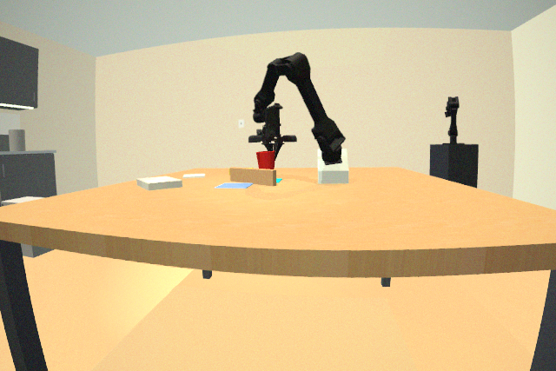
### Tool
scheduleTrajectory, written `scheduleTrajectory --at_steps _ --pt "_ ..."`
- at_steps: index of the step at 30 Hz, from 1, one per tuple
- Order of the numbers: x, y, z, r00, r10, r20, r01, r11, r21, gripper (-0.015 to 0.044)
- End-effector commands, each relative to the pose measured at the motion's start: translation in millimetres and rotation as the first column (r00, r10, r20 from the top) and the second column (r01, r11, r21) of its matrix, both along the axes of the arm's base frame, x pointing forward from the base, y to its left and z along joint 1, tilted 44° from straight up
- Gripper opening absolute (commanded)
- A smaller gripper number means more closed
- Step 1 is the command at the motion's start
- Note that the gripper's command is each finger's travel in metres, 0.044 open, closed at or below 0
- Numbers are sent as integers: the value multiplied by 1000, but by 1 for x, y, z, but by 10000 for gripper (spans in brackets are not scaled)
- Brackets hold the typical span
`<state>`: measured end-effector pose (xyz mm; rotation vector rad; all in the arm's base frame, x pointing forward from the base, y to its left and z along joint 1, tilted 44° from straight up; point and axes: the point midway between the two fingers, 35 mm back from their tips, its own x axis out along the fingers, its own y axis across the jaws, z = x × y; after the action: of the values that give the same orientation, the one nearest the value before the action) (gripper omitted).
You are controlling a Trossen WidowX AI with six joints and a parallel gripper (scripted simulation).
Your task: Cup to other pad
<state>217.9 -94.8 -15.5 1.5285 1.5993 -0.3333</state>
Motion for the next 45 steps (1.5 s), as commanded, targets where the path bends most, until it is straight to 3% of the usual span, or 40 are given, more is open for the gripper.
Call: scheduleTrajectory --at_steps 1,37,42,45 --pt "0 5 -4 1000 -3 -3 3 1000 6 0" --pt "3 25 -25 1000 1 1 -1 1000 3 0" --pt "3 25 -25 1000 1 1 -1 1000 3 128" --pt "3 25 -25 1000 1 1 -1 1000 3 128"
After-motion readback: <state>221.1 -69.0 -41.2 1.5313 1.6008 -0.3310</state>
